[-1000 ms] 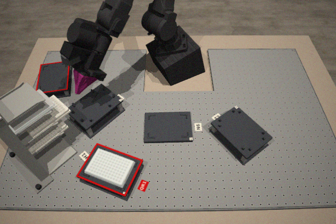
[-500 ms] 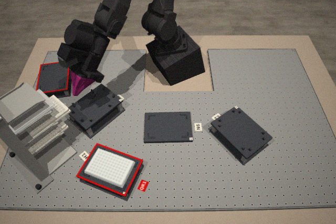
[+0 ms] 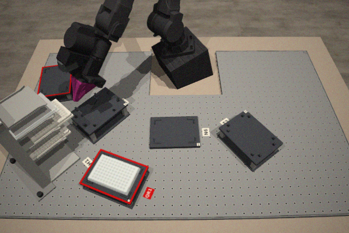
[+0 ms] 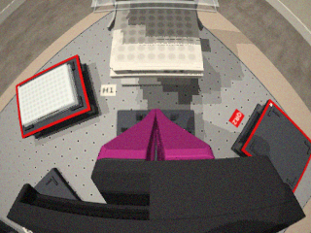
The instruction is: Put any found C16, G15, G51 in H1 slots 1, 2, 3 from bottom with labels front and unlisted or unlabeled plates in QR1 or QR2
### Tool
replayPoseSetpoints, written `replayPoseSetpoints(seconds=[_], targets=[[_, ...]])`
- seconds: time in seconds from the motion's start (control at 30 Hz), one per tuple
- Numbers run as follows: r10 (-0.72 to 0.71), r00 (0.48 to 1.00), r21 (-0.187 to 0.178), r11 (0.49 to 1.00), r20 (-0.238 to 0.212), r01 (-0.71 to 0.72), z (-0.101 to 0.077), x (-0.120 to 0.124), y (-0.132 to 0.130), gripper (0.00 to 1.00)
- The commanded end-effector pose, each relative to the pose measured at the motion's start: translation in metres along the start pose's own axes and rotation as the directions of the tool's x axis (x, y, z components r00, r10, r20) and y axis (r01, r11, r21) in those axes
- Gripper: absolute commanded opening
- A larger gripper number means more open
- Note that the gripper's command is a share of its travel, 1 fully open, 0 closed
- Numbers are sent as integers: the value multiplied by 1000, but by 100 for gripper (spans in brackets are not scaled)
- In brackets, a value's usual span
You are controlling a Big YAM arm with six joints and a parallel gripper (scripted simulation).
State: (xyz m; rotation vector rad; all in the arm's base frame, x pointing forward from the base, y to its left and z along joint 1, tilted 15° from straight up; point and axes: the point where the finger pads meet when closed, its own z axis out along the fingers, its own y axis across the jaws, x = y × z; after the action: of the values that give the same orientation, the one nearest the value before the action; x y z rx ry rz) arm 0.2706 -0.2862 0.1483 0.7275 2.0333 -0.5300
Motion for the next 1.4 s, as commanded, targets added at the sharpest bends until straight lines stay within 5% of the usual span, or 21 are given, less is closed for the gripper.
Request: replayPoseSetpoints(seconds=[0.0, 1.37], targets=[[3, 997, -1, 1000, 81, -3, 1, -43, 0, 0], [4, 997, -1, 1000, 81, -4, 19, -60, 1, 0]])
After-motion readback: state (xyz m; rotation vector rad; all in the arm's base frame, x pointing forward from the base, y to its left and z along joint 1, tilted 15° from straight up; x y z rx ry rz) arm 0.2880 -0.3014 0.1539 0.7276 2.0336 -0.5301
